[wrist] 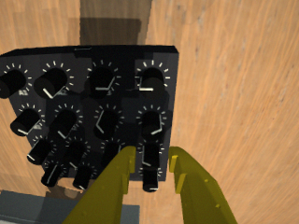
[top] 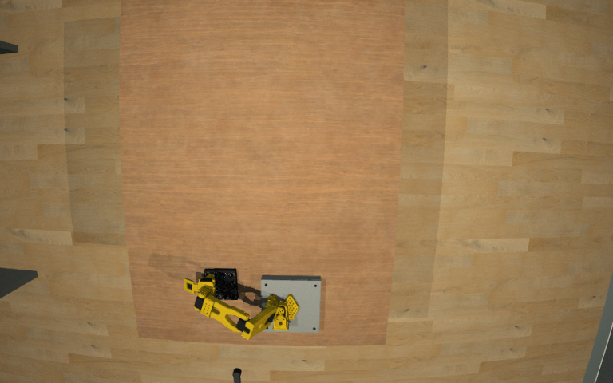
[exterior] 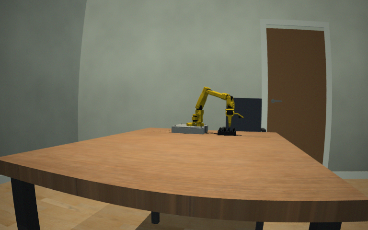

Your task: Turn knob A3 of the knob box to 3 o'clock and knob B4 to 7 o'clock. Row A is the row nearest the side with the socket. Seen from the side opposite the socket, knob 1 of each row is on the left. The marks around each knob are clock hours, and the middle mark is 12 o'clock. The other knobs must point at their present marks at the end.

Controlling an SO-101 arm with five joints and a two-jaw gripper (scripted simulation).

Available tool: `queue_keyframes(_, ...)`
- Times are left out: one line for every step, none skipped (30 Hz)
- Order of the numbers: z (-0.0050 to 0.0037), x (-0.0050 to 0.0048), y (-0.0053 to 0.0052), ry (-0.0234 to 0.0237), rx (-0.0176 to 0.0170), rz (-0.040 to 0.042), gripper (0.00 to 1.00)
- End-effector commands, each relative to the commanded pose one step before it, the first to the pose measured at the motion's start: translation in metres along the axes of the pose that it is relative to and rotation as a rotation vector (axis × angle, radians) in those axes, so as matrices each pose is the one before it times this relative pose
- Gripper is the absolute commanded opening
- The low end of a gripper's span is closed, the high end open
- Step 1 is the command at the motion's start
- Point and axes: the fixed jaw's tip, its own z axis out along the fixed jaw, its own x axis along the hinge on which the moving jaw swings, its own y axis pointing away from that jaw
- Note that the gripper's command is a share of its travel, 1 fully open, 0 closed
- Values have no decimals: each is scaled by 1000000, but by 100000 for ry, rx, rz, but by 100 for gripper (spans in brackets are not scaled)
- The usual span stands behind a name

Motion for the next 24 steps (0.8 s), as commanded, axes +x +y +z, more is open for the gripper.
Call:
queue_keyframes(4441,1561,-709,1500,-657,407,10)
queue_keyframes(815,-36,-18,0,0,0,10)
queue_keyframes(953,-39,-19,0,0,0,10)
queue_keyframes(1079,-36,-26,0,0,0,10)
queue_keyframes(1199,-33,-21,0,0,0,10)
queue_keyframes(1290,-23,-22,0,0,0,10)
queue_keyframes(1362,-24,-17,0,0,0,10)
queue_keyframes(1410,-7,-17,0,0,0,10)
queue_keyframes(1434,-2,-17,0,0,0,10)
queue_keyframes(0,0,0,0,0,0,10)
queue_keyframes(0,0,0,0,0,0,10)
queue_keyframes(1431,7,-5,2,0,0,10)
queue_keyframes(1406,24,-5,0,0,0,10)
queue_keyframes(1358,25,-5,0,0,0,10)
queue_keyframes(1280,34,2,0,0,0,10)
queue_keyframes(1184,43,3,0,0,0,10)
queue_keyframes(1070,41,5,0,0,0,10)
queue_keyframes(938,40,6,-3,0,0,10)
queue_keyframes(806,38,8,0,0,0,10)
queue_keyframes(656,32,4,0,0,0,10)
queue_keyframes(511,31,6,0,0,0,10)
queue_keyframes(367,23,7,0,0,0,10)
queue_keyframes(247,16,3,0,0,0,10)
queue_keyframes(132,7,-2,0,0,0,10)
